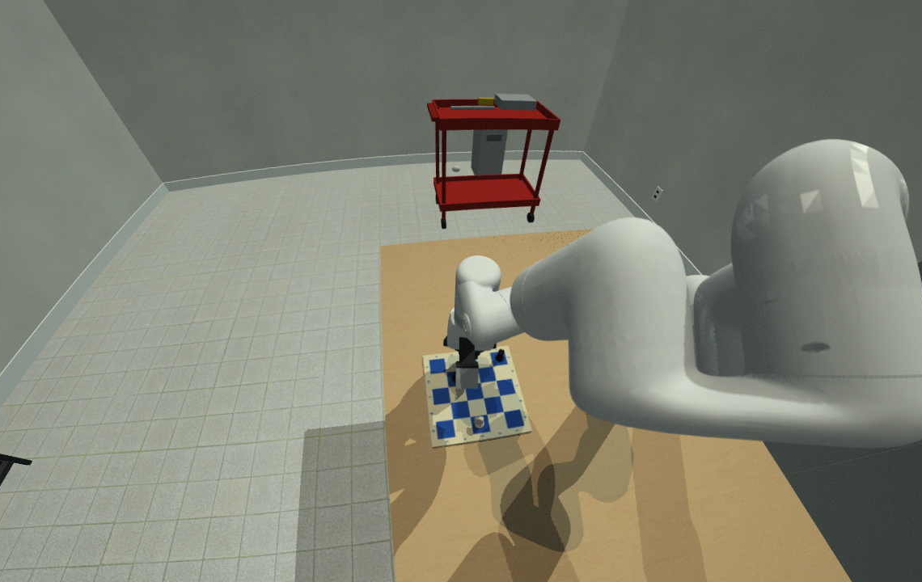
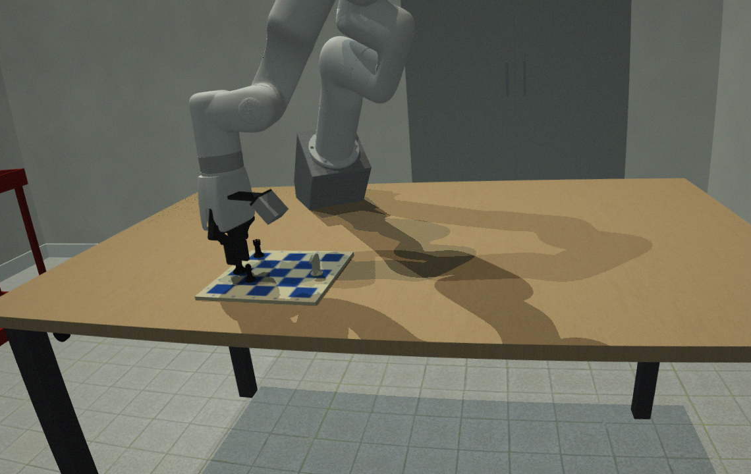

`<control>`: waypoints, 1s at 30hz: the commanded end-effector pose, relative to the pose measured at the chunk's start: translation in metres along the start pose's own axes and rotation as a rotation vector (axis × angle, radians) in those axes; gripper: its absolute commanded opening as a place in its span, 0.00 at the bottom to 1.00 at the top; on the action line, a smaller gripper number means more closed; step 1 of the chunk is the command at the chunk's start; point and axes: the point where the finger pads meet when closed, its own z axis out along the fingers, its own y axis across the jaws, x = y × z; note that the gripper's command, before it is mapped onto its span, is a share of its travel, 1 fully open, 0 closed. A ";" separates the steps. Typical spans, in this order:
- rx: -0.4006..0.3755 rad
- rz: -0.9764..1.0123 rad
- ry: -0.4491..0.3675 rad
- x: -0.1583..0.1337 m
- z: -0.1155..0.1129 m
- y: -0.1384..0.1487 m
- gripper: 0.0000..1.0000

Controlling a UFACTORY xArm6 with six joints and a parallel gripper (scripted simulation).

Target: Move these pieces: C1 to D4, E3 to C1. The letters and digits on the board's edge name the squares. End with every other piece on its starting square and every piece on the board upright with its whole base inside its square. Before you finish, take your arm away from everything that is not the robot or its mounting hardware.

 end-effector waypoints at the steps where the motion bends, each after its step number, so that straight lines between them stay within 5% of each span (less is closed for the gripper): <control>1: -0.002 -0.001 -0.001 0.000 -0.001 0.001 0.00; 8: -0.002 -0.001 -0.001 0.000 -0.010 0.001 0.00; 23: -0.002 -0.001 -0.001 0.000 -0.094 0.001 0.00; 30: -0.002 -0.001 -0.001 0.000 -0.101 0.001 0.00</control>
